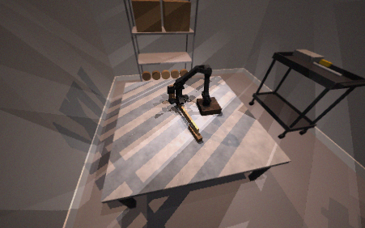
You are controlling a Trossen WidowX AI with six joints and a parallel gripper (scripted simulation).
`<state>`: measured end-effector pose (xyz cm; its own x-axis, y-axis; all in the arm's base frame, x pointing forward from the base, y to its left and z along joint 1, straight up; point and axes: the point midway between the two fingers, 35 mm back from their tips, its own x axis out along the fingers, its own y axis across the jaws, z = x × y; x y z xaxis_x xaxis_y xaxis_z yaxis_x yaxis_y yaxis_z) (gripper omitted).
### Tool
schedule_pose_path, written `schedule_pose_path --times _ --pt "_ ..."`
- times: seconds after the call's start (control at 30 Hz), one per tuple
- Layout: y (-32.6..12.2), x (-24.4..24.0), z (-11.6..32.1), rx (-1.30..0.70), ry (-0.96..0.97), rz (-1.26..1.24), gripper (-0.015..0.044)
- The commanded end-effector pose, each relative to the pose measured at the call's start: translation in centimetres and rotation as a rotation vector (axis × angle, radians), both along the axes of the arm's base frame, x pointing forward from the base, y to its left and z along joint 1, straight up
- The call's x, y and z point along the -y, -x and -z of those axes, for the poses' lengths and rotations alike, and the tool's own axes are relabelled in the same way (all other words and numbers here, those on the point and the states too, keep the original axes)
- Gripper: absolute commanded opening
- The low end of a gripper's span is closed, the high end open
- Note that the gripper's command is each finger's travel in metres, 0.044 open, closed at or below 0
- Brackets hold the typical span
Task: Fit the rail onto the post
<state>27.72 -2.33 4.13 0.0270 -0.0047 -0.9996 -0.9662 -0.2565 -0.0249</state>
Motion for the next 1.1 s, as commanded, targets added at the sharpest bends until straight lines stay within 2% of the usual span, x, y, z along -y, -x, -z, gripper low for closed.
schedule_pose_path --times 0.0,1.07 --pt "-0.09 0.16 -0.08 0.004 0.000 -0.004 0.0000" --pt "-0.50 1.02 -0.40 0.004 0.001 -0.004 0.0000"
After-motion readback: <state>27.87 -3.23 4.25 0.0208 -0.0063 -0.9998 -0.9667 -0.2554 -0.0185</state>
